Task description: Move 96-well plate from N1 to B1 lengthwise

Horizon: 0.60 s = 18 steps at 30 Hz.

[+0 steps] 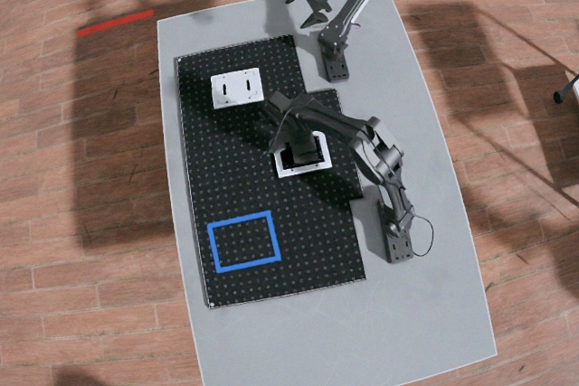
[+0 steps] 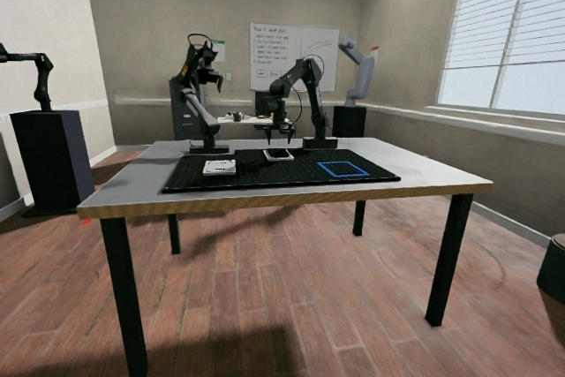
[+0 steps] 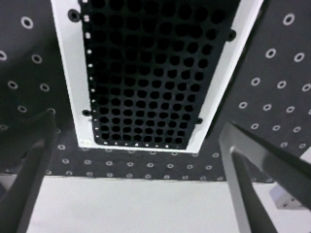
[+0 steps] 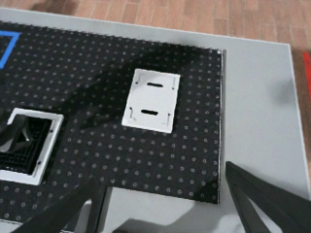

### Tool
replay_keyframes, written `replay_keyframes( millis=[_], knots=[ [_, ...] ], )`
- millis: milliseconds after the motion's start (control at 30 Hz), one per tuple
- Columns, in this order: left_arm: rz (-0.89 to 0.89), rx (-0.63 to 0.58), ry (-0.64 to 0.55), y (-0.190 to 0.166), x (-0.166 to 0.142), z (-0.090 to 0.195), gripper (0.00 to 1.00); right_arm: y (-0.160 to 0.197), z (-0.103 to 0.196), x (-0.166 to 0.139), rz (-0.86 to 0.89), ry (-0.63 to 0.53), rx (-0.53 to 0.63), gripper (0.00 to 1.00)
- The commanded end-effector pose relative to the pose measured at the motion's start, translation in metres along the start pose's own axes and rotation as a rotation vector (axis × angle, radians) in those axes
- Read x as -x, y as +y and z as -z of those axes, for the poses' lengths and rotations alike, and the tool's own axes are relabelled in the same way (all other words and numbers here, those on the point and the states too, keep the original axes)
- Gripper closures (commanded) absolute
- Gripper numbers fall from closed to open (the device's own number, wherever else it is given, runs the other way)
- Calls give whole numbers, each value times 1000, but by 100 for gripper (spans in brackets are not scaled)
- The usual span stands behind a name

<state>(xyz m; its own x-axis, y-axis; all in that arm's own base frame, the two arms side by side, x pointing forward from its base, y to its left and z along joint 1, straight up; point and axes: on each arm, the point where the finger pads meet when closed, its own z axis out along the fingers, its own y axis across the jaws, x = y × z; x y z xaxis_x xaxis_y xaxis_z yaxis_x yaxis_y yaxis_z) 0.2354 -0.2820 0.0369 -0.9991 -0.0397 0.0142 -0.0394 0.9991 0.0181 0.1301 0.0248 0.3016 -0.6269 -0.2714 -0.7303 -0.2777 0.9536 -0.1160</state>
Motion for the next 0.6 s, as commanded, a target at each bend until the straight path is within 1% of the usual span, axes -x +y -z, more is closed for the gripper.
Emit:
replay_keyframes(
  millis=[0, 567],
  knots=[
    [-8, -33, -26, -6, 3, 18, 0, -6, 10, 5, -29, -36, -3, 0],
    [-8, -36, -28, -7, 3, 19, 0, -10, 10, 4, -45, -33, -21, 0]
  ],
)
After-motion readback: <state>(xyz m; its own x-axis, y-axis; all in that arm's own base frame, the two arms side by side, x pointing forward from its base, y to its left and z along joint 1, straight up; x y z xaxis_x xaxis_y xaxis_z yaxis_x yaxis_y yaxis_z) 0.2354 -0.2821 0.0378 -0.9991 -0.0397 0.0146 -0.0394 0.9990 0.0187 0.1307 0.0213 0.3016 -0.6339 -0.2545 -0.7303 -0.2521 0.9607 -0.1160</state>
